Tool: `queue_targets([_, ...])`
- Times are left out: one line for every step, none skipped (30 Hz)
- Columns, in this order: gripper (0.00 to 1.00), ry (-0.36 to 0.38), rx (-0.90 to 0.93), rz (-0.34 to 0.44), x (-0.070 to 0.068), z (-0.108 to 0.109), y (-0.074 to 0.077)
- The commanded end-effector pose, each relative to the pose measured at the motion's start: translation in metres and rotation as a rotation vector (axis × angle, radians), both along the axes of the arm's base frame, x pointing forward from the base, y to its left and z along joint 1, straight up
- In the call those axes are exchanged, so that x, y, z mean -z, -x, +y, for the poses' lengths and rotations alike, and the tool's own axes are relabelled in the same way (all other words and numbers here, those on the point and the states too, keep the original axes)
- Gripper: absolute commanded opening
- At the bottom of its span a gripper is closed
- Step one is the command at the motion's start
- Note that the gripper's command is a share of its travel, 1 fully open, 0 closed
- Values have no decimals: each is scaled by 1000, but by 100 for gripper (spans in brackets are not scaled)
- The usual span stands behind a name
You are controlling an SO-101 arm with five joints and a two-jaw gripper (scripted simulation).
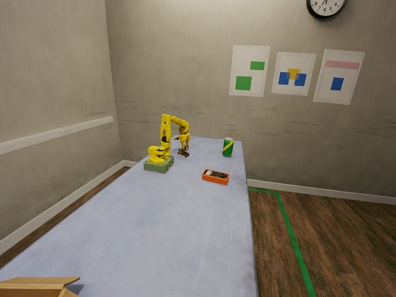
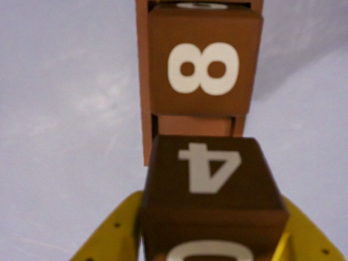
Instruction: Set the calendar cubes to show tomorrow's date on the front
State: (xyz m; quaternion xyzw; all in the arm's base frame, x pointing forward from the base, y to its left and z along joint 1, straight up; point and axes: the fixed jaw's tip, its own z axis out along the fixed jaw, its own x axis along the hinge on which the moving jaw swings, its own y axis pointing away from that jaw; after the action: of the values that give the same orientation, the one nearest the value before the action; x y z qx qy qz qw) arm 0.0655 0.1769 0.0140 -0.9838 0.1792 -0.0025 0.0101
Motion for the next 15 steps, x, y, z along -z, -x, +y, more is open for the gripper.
queue_targets([0,18,1,8,5,-3,3])
queue_targets([0,18,1,8,5,-3,3])
queue_targets([0,18,1,8,6,-3,3])
queue_targets([0,18,1,8,6,-3,3])
queue_targets([0,18,1,8,7,-3,3])
queue_targets([0,18,1,8,8,-3,3])
queue_targets([0,18,1,8,9,-3,3])
queue_targets([0,18,1,8,9,-3,3])
queue_targets([0,18,1,8,9,-3,3])
queue_targets([0,18,1,8,10,-3,3])
queue_targets([0,18,1,8,10,-3,3])
queue_targets([0,18,1,8,10,-3,3])
queue_targets([0,18,1,8,10,-3,3])
queue_targets([0,18,1,8,10,-3,3])
queue_targets([0,18,1,8,10,-3,3])
